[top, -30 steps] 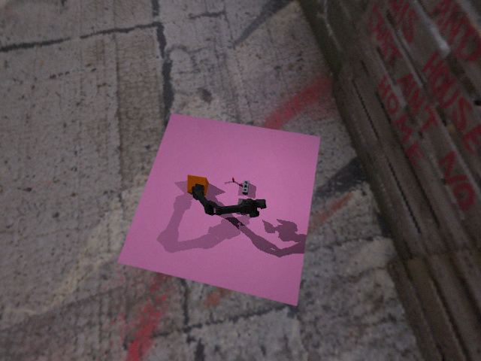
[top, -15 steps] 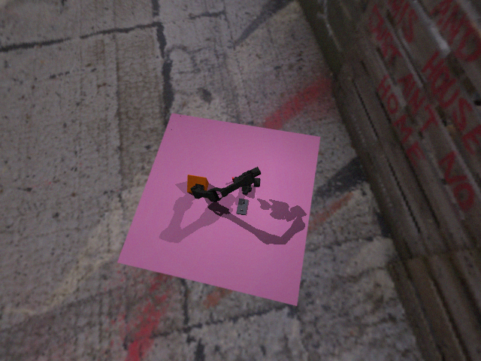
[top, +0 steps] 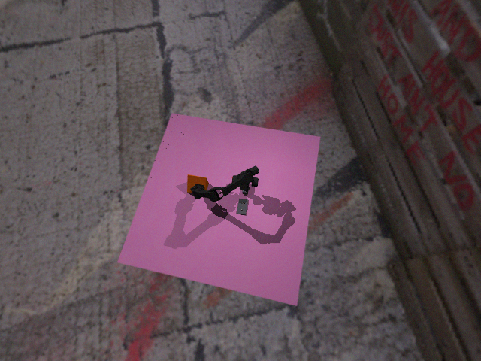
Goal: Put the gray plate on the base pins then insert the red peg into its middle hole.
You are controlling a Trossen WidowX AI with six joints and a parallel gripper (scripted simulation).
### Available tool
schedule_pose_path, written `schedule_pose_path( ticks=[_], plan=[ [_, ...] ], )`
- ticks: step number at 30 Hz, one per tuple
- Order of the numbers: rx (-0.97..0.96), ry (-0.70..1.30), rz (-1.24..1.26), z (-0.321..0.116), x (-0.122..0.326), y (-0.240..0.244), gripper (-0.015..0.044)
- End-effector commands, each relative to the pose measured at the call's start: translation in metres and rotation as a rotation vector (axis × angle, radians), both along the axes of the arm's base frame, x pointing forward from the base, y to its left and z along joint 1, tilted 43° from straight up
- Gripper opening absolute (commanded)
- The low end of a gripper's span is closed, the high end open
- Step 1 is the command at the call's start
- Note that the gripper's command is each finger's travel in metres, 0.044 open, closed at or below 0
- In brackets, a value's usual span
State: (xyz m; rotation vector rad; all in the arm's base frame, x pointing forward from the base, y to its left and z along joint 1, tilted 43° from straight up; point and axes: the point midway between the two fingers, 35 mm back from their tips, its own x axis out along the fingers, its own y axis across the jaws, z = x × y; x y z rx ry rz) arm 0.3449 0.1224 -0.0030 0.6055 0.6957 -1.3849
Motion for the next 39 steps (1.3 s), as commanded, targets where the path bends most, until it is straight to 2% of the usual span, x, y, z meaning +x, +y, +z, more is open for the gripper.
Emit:
schedule_pose_path(
  ticks=[1, 39],
  plan=[
    [-0.004, -0.004, 0.009, -0.008, 0.000, -0.007, 0.0440],
    [-0.006, -0.004, 0.010, -0.051, 0.003, -0.046, 0.0440]
  ],
)
